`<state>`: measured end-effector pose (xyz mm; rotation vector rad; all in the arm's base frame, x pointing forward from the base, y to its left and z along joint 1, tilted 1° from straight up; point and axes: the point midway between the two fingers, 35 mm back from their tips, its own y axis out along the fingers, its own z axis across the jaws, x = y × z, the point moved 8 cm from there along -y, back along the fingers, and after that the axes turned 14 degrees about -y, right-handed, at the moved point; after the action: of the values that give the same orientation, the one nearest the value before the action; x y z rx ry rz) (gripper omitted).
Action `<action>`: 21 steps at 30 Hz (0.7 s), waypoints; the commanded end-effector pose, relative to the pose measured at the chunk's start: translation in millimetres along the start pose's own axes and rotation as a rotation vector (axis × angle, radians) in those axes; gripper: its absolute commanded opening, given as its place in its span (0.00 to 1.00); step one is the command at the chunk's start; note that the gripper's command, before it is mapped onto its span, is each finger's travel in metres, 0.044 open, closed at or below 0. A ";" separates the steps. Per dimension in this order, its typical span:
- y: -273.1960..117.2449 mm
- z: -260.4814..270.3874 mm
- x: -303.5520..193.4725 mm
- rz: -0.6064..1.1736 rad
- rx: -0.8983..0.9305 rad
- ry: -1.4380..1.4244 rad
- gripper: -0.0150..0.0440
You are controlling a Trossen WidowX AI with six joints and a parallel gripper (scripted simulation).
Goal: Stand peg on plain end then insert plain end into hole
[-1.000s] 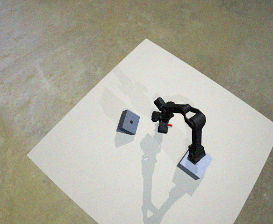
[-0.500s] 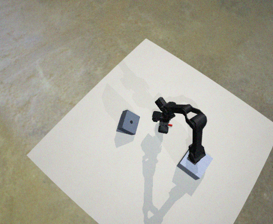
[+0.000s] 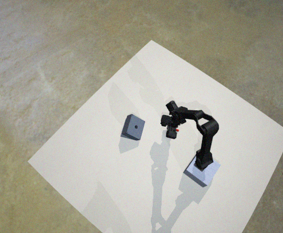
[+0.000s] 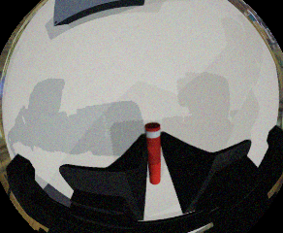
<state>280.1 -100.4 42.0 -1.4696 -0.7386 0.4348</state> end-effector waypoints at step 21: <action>-12.0 6.2 -25.2 -0.203 -0.052 -0.002 0.34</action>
<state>259.3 -112.3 47.4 -1.4308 -0.8722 0.2869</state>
